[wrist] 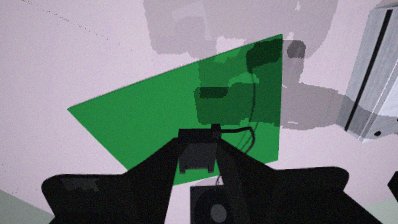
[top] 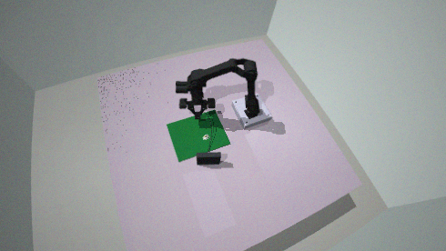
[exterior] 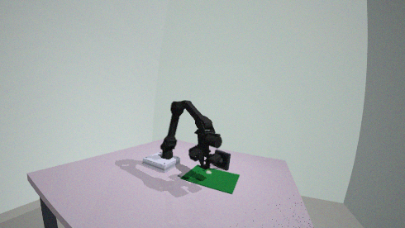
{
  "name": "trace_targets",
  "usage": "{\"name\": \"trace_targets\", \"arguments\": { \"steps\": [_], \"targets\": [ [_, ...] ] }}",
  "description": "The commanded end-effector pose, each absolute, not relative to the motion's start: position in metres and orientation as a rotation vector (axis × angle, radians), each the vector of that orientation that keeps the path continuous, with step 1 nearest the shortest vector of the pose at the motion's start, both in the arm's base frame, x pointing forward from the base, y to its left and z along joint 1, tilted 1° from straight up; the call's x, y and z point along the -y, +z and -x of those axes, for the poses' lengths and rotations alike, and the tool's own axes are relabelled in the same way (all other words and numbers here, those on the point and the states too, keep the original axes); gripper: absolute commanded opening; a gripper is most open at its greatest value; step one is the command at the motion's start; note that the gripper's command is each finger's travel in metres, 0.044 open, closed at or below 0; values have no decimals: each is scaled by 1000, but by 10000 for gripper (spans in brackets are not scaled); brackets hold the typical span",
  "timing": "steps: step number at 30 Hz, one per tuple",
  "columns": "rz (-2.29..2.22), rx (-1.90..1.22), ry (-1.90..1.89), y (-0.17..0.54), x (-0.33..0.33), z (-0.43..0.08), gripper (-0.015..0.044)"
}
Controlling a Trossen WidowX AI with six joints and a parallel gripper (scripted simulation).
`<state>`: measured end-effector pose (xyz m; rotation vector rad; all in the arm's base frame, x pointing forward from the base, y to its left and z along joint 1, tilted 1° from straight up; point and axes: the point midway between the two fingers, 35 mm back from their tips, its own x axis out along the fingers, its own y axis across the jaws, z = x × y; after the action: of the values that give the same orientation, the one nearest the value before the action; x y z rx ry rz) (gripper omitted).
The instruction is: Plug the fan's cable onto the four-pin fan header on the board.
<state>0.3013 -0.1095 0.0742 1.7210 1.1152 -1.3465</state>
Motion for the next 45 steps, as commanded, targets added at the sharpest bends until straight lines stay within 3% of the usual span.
{"name": "trace_targets", "arguments": {
  "steps": [1,10,45],
  "targets": [
    [-1722,-1112,-1335,91,109,-301,0],
    [-1680,-1136,-1300,102,107,-299,0],
    [-652,-1488,-471,102,97,-300,0]
  ]
}}
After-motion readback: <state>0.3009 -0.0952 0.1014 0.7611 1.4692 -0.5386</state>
